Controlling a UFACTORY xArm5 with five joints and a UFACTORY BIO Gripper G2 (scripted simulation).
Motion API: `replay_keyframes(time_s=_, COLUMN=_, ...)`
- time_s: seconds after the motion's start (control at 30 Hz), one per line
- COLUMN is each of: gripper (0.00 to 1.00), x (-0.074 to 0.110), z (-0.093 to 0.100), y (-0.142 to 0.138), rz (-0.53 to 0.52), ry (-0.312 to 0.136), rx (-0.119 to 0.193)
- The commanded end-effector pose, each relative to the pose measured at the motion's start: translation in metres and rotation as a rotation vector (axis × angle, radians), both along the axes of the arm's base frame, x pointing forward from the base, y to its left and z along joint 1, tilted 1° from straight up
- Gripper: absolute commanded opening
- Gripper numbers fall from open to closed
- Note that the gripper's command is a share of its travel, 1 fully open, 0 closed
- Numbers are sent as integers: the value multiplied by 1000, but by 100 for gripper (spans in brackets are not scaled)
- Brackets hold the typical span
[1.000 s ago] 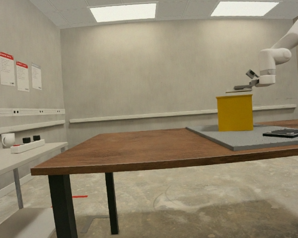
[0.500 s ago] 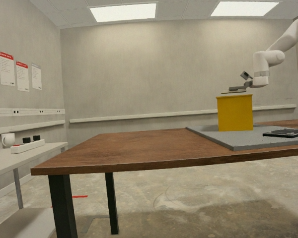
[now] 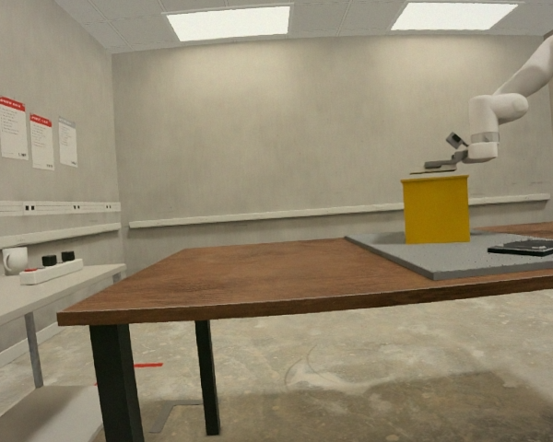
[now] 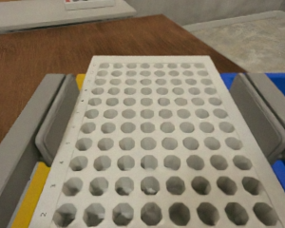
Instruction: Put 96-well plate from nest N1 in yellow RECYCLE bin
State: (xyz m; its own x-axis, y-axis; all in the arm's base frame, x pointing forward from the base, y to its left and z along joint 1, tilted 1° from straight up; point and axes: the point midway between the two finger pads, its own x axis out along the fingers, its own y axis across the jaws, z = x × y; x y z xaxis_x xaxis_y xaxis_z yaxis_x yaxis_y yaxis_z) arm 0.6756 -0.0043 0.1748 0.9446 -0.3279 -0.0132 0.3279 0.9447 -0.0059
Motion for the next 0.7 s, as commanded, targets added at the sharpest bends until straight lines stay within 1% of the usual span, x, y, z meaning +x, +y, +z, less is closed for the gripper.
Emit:
replay_keyframes(time_s=0.0, gripper=0, x=1, z=2, y=0, rz=0, ry=-4, rx=0)
replay_keyframes(time_s=0.57, gripper=0, x=1, z=2, y=1, rz=0, ry=-4, rx=0)
replay_keyframes(time_s=0.67, gripper=0, x=0, z=-3, y=1, rz=0, ry=-4, rx=0)
